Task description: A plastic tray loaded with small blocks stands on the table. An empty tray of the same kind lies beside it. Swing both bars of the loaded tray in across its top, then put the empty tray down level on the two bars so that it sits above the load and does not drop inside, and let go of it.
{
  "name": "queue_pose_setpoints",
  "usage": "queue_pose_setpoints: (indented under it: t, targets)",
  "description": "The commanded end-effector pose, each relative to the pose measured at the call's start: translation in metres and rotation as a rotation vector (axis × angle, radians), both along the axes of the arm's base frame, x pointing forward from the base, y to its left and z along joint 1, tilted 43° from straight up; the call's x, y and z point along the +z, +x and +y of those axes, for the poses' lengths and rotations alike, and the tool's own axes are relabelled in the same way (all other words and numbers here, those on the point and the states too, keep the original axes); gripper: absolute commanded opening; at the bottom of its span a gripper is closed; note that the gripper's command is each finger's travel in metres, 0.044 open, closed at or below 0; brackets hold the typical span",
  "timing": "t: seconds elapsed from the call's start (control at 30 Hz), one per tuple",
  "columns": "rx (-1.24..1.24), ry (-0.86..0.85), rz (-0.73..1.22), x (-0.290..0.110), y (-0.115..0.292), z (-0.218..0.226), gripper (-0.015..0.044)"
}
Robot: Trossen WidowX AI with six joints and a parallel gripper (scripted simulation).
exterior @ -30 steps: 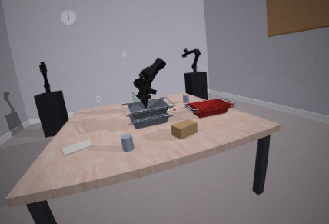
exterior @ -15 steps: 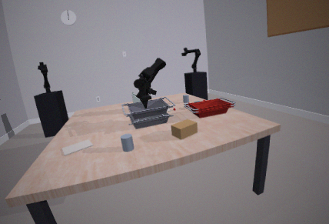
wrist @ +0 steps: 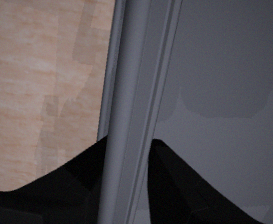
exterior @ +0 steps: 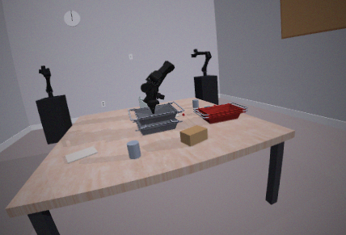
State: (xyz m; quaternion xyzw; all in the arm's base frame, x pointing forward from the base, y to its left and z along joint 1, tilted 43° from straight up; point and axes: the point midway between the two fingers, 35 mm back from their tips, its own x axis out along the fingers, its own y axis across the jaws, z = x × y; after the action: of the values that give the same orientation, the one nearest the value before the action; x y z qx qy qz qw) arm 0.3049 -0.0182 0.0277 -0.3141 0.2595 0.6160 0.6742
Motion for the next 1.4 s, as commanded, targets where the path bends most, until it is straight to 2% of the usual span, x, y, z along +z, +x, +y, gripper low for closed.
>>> queue_pose_setpoints:
  t: [0.0,1.37]
  targets:
    - [0.014,-0.001,0.028,-0.003,-0.006,0.005,0.0]
    - [0.014,-0.001,0.028,-0.01,-0.008,0.011,0.0]
